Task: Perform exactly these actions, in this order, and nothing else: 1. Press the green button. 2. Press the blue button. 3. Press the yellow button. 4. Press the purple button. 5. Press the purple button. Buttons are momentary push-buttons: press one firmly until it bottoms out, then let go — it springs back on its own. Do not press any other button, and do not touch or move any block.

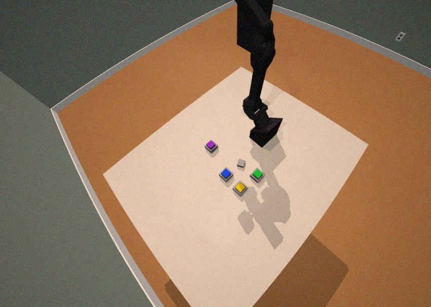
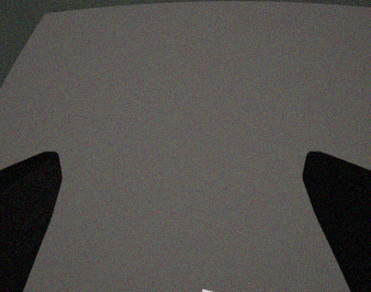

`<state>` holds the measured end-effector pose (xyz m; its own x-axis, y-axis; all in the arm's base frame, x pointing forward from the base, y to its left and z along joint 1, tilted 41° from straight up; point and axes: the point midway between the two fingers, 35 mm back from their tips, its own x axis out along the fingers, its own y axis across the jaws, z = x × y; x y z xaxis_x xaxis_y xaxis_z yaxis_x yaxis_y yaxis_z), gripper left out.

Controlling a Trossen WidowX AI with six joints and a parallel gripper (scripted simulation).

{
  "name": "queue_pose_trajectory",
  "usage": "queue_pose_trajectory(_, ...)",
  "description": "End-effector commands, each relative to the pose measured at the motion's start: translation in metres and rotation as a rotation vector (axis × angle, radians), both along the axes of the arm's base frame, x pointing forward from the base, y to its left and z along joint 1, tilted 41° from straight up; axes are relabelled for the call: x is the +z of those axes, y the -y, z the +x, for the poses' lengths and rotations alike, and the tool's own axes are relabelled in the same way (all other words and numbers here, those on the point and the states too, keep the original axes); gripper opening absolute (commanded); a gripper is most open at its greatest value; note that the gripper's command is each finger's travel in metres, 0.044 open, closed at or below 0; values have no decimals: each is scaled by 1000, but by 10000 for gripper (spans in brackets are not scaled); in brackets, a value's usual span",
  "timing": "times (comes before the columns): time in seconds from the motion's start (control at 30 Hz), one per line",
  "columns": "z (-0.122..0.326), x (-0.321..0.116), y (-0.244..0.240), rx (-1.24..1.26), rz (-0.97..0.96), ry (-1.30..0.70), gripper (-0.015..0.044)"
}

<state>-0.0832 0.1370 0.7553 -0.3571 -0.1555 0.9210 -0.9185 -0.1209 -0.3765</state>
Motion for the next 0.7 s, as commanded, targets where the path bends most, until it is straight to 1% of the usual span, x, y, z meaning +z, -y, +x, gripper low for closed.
queue_pose_trajectory(0.0, -1, 0, 4, 1, 7, 1, 400)
queue_pose_trajectory(0.03, -3, 0, 15, 3, 28, 2, 400)
queue_pose_trajectory(0.07, -4, 0, 38, 8, 79, -4, 400)
queue_pose_trajectory(0.1, 1, 1, 74, 17, 164, -36, 400)
queue_pose_trajectory(0.23, 15, -1, 128, 32, 295, -100, 400)
queue_pose_trajectory(0.33, 37, -7, 178, 46, 416, -181, 400)
queue_pose_trajectory(0.5, 99, -32, 264, 71, 630, -390, 400)
queue_pose_trajectory(0.67, 181, -75, 325, 89, 795, -659, 400)
